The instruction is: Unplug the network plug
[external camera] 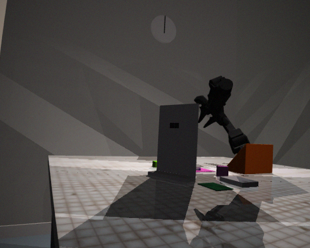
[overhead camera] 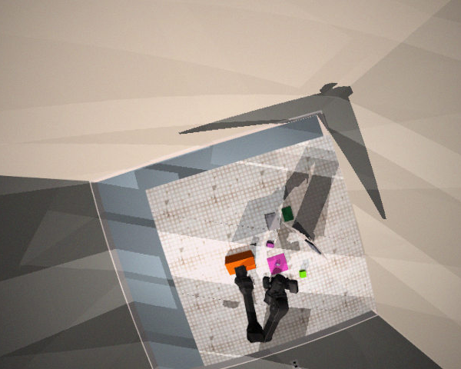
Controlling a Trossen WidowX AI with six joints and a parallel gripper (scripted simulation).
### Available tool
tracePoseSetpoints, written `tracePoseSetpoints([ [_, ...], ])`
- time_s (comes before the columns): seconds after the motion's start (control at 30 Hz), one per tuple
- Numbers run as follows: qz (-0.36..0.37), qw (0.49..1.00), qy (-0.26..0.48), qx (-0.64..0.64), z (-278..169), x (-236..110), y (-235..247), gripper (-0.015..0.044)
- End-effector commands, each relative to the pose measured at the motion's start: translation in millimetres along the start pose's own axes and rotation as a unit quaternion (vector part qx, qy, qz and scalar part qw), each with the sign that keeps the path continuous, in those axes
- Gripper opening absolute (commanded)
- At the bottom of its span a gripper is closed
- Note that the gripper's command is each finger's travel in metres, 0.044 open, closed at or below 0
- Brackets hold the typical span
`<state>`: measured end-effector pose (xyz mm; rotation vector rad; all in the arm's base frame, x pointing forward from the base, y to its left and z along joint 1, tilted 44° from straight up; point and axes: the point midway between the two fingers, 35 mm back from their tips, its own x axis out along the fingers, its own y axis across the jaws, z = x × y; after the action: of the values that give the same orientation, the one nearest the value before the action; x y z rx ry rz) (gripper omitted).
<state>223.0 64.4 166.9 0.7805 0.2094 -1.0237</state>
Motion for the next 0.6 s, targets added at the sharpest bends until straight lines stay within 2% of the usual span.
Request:
tracePoseSetpoints([
  [0.0,0.000,1.000,0.000,-0.010,0.6,-10.8,5.8,0.0156],
  [0.2,0.002,1.000,0.000,-0.019,2.7,-22.1,11.7,0.0156],
  [0.57,0.002,1.000,0.000,-0.019,2.7,-22.1,11.7,0.0440],
])
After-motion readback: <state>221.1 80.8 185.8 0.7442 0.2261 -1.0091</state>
